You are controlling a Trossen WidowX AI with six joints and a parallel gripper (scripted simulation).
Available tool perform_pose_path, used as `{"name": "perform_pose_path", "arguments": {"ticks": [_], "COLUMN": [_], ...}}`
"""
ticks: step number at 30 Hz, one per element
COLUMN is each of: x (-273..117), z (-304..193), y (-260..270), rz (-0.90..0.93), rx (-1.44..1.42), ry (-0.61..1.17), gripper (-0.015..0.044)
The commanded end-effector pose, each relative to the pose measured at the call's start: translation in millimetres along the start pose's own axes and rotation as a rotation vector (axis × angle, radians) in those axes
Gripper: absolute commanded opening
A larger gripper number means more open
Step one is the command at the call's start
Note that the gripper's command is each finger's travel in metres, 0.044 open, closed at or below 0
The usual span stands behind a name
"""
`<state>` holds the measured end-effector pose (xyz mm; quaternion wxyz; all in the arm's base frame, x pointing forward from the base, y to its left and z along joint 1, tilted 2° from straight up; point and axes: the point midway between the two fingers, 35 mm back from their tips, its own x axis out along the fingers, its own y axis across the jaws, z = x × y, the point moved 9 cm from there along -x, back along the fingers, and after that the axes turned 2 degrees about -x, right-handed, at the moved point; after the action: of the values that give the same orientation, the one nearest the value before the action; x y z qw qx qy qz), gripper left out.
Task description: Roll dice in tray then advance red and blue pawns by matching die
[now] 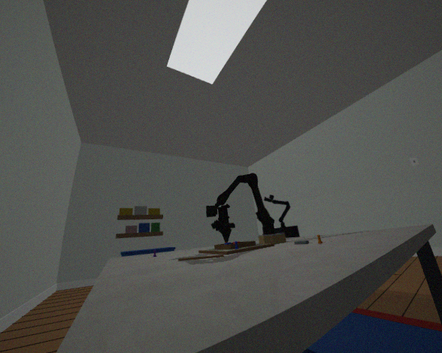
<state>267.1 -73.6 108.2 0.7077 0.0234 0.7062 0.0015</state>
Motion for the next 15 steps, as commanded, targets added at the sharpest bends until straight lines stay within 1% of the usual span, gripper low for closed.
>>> {"name": "perform_pose_path", "arguments": {"ticks": [1, 15], "x": [-21, -107], "z": [3, -6], "y": [-1, 3], "rz": [-0.006, -0.006], "rx": [-0.002, -0.002], "ry": [-0.009, -0.009], "gripper": [0.0, 0.0]}}
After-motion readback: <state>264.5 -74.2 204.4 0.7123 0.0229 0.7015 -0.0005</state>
